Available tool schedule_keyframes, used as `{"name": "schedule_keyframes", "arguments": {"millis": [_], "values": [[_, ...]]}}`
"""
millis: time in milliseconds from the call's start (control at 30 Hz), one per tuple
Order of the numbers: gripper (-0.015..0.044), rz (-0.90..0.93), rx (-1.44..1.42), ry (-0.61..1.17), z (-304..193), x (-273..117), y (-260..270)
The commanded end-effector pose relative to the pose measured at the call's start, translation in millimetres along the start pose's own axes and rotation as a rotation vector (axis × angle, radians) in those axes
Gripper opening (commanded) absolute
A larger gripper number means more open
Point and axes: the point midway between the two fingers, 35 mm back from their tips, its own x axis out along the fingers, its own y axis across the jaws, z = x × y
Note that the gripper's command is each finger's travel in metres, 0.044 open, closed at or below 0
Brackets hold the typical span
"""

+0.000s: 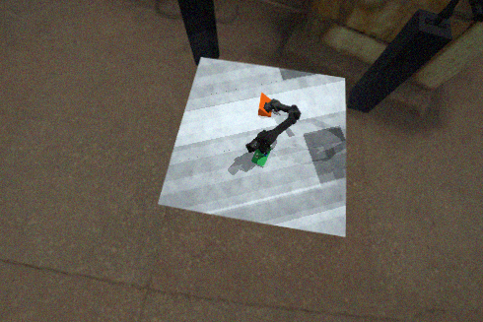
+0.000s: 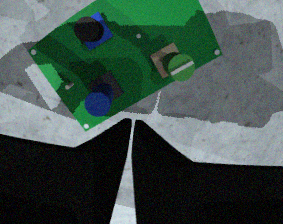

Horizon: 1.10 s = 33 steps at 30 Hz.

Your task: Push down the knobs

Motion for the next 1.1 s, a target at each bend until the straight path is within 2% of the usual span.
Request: {"name": "schedule_keyframes", "arguments": {"millis": [0,833,1067], "values": [[0.0000,0.001,0.137,0.007,5.5,-3.7,-5.3],[0.0000,0.019,0.980,0.030,35.9,-22.4,-28.3],[0.0000,0.020,1.002,0.031,36.6,-21.2,-28.8]]}}
